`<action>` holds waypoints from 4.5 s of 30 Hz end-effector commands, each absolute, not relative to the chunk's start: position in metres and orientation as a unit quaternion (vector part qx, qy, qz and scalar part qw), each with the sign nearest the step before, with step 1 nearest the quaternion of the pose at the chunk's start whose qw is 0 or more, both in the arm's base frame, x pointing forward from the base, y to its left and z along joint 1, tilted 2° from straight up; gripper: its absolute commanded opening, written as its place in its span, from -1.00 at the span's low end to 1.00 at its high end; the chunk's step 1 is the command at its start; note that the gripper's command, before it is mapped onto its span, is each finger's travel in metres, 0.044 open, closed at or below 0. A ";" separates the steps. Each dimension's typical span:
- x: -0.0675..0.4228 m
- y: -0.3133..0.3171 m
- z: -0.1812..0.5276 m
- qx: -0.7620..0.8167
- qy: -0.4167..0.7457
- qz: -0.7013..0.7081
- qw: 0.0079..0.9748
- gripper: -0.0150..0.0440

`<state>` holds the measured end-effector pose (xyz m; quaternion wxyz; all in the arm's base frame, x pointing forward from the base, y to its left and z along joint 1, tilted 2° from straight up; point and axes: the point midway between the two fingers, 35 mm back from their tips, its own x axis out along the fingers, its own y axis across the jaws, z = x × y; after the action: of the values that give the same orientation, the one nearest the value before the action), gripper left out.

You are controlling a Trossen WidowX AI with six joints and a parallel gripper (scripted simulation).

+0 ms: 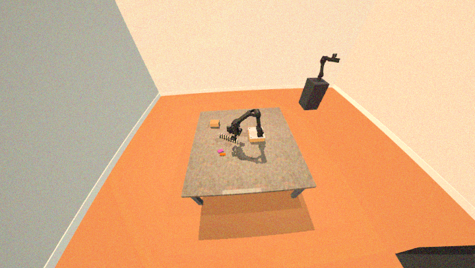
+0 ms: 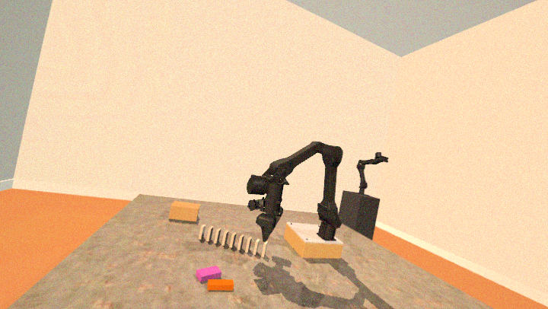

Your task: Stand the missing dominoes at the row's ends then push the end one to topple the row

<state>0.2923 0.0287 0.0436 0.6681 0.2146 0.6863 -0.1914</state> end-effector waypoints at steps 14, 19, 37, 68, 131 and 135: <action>0.282 0.033 0.114 0.053 0.700 -0.022 0.711 0.47; 0.272 0.041 0.093 -0.132 0.682 0.160 0.701 0.02; 0.258 0.049 0.070 -0.325 0.609 0.347 0.635 -0.49; 0.258 0.049 0.070 -0.325 0.609 0.347 0.635 -0.49; 0.308 0.017 0.050 -0.326 0.608 0.346 0.636 -0.49; 0.308 0.017 0.050 -0.326 0.608 0.346 0.636 -0.49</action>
<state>0.3075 0.0173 0.0486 0.6360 -0.3248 0.6098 0.3437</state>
